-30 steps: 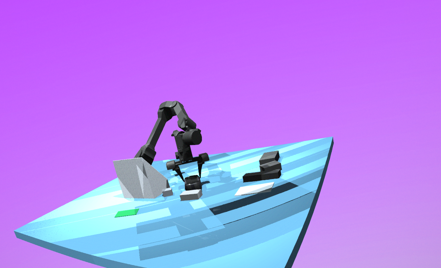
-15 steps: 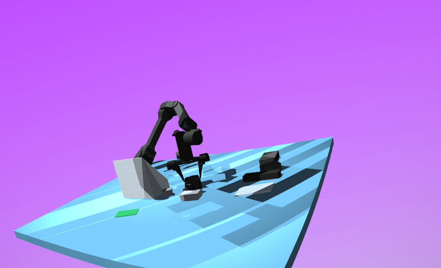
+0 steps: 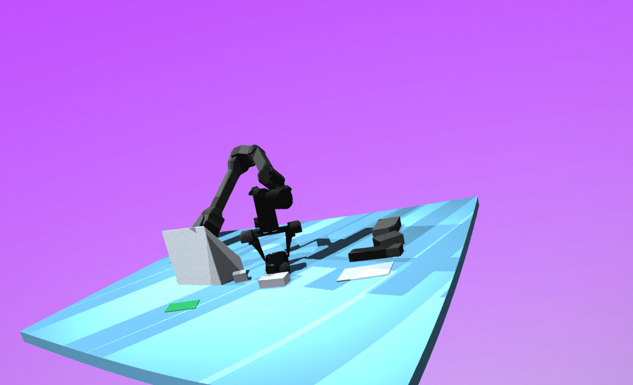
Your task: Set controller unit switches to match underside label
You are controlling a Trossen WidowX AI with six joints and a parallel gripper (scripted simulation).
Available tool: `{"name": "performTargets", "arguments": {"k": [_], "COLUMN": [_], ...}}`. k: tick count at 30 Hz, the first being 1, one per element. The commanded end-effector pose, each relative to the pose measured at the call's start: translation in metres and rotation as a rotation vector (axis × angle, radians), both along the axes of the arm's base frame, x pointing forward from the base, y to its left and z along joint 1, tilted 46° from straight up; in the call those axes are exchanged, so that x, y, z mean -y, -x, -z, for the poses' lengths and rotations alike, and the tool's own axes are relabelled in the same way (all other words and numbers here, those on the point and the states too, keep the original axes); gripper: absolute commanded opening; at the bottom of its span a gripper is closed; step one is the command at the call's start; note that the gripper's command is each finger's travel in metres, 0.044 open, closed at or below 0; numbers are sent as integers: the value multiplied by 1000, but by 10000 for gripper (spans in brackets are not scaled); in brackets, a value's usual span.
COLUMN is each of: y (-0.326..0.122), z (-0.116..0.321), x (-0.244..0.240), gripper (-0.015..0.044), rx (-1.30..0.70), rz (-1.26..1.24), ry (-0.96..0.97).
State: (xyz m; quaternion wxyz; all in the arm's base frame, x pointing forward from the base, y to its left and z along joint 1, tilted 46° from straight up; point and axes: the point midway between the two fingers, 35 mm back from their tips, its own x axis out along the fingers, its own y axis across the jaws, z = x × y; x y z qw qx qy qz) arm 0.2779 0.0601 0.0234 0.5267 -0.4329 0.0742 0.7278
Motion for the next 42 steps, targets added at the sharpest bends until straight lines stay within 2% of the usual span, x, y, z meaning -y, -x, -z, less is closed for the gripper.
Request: {"name": "performTargets", "arguments": {"k": [1, 13, 25, 30, 40, 42], "y": [-11, -18, -11, -13, -13, -14], "z": [-4, -6, -2, -35, -37, -43], "x": [-4, -5, -3, 31, 33, 39], "gripper": [0, 0, 315, 440, 440, 387], "rx": [44, 44, 22, 42, 43, 43], "rz": [-5, -5, -3, -5, -5, -4], "ry": [-15, -15, -4, -12, -12, -12]}}
